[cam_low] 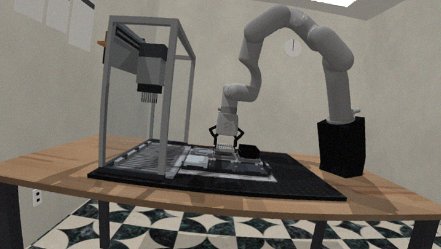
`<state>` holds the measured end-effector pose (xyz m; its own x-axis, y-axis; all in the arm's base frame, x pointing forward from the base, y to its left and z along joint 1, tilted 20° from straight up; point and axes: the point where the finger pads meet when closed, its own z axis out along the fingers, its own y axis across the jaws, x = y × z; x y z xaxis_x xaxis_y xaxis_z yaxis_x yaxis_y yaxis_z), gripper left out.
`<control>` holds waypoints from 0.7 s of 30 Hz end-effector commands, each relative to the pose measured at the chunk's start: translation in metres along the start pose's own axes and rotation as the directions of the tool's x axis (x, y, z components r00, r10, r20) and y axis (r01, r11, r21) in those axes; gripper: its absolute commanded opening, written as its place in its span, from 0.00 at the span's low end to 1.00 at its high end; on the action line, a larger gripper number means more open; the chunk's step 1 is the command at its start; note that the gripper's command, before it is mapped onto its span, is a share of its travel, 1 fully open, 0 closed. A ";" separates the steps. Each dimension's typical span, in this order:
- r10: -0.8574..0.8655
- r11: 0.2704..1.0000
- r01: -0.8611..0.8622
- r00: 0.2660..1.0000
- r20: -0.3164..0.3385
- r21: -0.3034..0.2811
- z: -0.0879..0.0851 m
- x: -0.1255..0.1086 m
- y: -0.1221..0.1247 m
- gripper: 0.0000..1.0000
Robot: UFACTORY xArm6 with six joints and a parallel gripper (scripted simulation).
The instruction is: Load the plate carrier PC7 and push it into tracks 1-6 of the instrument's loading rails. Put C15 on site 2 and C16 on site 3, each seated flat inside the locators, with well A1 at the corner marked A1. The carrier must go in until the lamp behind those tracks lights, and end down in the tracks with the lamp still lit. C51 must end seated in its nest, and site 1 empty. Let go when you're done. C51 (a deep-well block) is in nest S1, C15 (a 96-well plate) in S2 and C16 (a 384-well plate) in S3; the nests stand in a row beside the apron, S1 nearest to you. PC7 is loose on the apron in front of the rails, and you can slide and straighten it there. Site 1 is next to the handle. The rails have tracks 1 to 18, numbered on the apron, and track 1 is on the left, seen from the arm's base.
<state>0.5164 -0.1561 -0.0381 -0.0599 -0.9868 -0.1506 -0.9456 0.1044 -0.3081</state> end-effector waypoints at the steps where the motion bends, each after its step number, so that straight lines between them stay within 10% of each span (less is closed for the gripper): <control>1: 0.000 1.000 0.000 1.000 -0.001 0.002 -0.002 0.000 -0.001 0.00; 21: 0.000 1.000 0.000 1.000 -0.001 0.002 -0.024 0.000 -0.001 0.00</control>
<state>0.5111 -0.1581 -0.0228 -0.0598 -0.9868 -0.1507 -0.9455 0.1044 -0.3084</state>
